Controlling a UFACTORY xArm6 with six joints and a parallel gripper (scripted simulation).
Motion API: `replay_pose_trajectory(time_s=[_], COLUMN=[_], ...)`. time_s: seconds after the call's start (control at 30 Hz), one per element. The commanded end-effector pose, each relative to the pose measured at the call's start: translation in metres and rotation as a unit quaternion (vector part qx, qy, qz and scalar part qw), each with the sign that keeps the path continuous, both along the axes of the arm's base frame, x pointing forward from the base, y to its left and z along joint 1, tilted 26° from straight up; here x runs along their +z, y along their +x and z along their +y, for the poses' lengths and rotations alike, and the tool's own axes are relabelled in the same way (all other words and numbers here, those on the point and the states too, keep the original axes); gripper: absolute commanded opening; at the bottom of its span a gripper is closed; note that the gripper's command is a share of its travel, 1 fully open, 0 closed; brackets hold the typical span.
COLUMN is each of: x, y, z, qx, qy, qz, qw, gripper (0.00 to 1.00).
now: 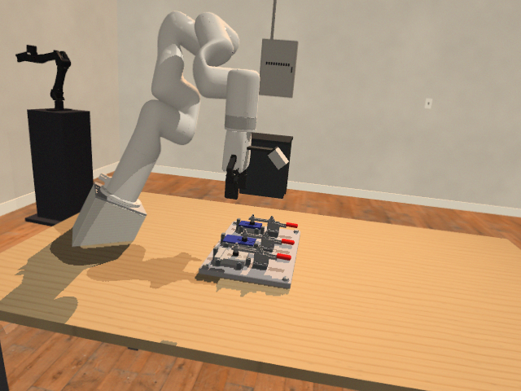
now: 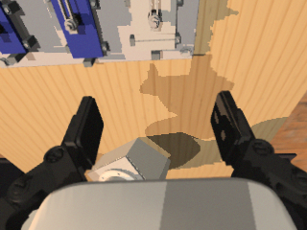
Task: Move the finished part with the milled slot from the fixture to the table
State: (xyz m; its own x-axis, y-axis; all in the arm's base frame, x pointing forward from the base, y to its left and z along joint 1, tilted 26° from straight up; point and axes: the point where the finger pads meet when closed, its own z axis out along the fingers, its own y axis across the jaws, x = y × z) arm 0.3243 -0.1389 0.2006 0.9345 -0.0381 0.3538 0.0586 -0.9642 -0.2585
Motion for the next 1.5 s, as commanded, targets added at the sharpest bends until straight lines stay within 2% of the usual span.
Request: replay_pose_trajectory(time_s=[0.0,0.37,0.4,1.47], x=[0.0013,0.0013,0.0013,0.0013], y=[0.0006,0.0006,0.0006,0.0006], z=[-0.0007,-0.0007,-0.0007,-0.0007], qx=[0.000,0.000,0.000,0.000], qy=[-0.001,-0.001,-0.001,-0.001], qz=[-0.001,-0.001,-0.001,-0.001], qw=[1.000,1.000,1.000,1.000], gripper=[1.00,1.00,0.47,0.47])
